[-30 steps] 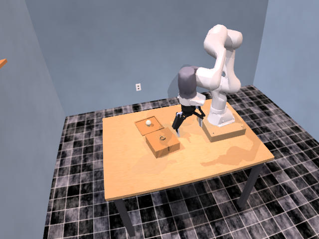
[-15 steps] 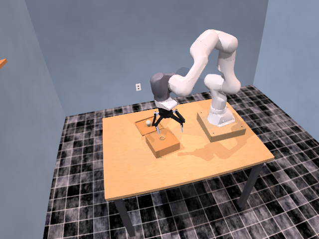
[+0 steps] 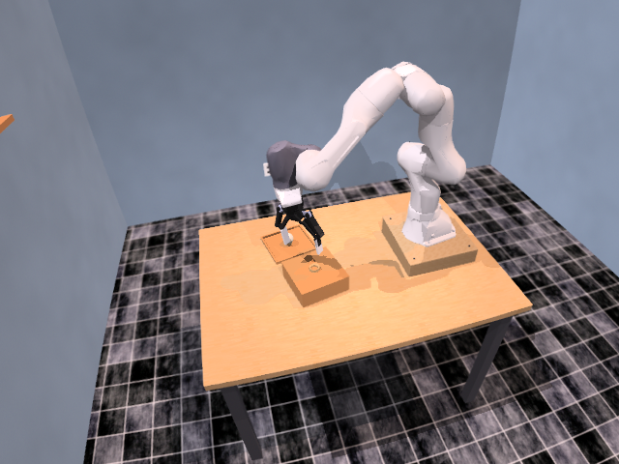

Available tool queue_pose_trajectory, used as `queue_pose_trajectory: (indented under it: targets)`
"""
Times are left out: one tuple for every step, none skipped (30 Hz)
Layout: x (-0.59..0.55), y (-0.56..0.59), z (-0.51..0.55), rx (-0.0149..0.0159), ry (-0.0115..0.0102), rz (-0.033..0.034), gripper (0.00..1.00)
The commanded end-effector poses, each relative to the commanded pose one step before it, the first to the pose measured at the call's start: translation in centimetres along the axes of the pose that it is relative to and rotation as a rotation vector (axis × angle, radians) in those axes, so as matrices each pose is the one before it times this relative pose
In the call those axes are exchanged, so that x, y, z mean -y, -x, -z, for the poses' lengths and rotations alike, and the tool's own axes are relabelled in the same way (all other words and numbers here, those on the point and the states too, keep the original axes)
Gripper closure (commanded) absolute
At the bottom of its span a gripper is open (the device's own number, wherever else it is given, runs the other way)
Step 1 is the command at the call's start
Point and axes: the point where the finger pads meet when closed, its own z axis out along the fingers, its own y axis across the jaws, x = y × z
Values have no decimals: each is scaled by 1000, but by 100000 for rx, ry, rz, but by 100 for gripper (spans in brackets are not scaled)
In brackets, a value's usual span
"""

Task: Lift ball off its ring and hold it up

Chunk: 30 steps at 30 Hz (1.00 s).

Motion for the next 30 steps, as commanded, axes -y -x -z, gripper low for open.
queue_pose_trajectory:
  targets:
    - [-3021,175,-403,-3596,1547,-12655,0]
    - [0,0,0,0,0,0,0]
    - [-2933,1246,-503,-929,1074,-8865,0]
    - [-815,301,-133,-245,325,-2381,0]
    - [-1031,375,-164,-304,429,-2984,0]
    - [-1101,390,-171,-318,480,-3153,0]
    - [-1136,391,-172,-322,517,-3215,0]
    - [-1154,386,-170,-320,548,-3228,0]
    - [-1164,377,-167,-317,575,-3219,0]
    - [-1172,367,-164,-314,601,-3203,0]
    - [-1176,357,-161,-310,625,-3179,0]
    - [-1179,346,-158,-306,648,-3151,0]
    - [-1182,335,-155,-302,670,-3125,0]
    - [-1185,324,-152,-299,692,-3098,0]
    - [-1186,313,-149,-296,713,-3069,0]
    - [-1188,302,-147,-294,733,-3040,0]
    - [-1190,291,-145,-291,754,-3014,0]
    - [0,0,0,0,0,0,0]
    - [0,0,0,0,0,0,0]
    - [-1705,409,-201,-414,1115,-4273,0]
    - [-954,210,-113,-230,639,-2360,0]
    - [-375,78,-45,-90,254,-921,0]
    - [-57,11,-7,-14,39,-139,0]
    - [0,0,0,0,0,0,0]
    - [0,0,0,0,0,0,0]
    - [0,0,0,0,0,0,0]
    - [0,0,0,0,0,0,0]
    - [0,0,0,0,0,0,0]
    - [0,0,0,0,0,0,0]
    - [0,0,0,0,0,0,0]
